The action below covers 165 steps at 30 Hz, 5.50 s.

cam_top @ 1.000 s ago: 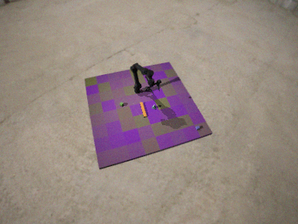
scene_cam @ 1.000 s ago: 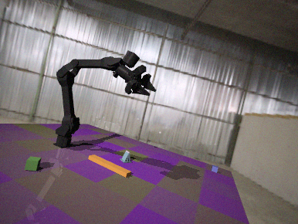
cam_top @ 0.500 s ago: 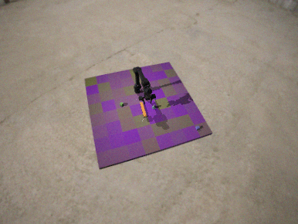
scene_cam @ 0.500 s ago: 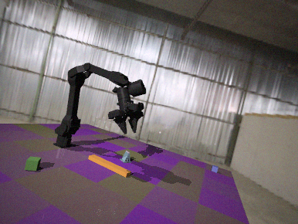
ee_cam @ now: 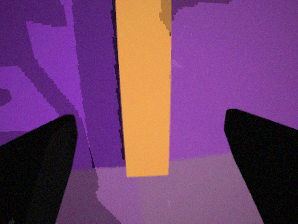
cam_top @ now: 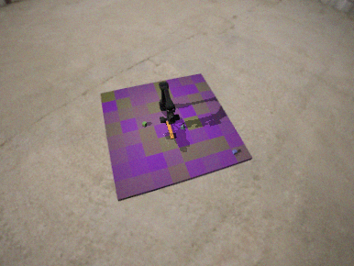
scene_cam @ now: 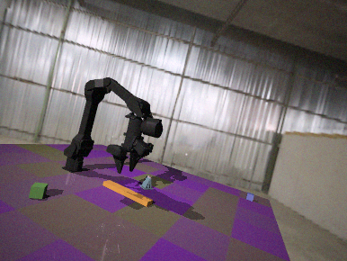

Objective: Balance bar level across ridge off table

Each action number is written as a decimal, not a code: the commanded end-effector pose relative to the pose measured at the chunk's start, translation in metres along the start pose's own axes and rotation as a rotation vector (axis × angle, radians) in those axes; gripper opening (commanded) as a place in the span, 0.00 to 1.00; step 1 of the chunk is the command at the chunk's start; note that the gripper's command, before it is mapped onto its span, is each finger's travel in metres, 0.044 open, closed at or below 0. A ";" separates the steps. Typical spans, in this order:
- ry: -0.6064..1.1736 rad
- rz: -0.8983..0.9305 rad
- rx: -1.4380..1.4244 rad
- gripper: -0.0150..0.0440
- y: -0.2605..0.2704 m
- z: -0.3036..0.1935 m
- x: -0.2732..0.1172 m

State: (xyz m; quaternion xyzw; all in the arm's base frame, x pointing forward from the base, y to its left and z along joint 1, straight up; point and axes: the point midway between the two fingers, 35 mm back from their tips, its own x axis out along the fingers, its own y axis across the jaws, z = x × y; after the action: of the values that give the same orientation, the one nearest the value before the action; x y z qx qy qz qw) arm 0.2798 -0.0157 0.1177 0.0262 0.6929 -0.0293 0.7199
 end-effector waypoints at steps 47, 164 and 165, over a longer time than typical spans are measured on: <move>0.010 0.000 0.000 0.51 0.000 -0.003 0.070; -0.002 0.018 -1.138 0.25 0.110 0.012 0.010; -0.002 0.018 -1.138 0.25 0.110 0.012 0.010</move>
State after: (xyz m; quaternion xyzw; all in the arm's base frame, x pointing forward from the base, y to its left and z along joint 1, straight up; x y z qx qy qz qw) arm 0.3005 0.0924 0.1081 -0.3596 0.6005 0.3528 0.6209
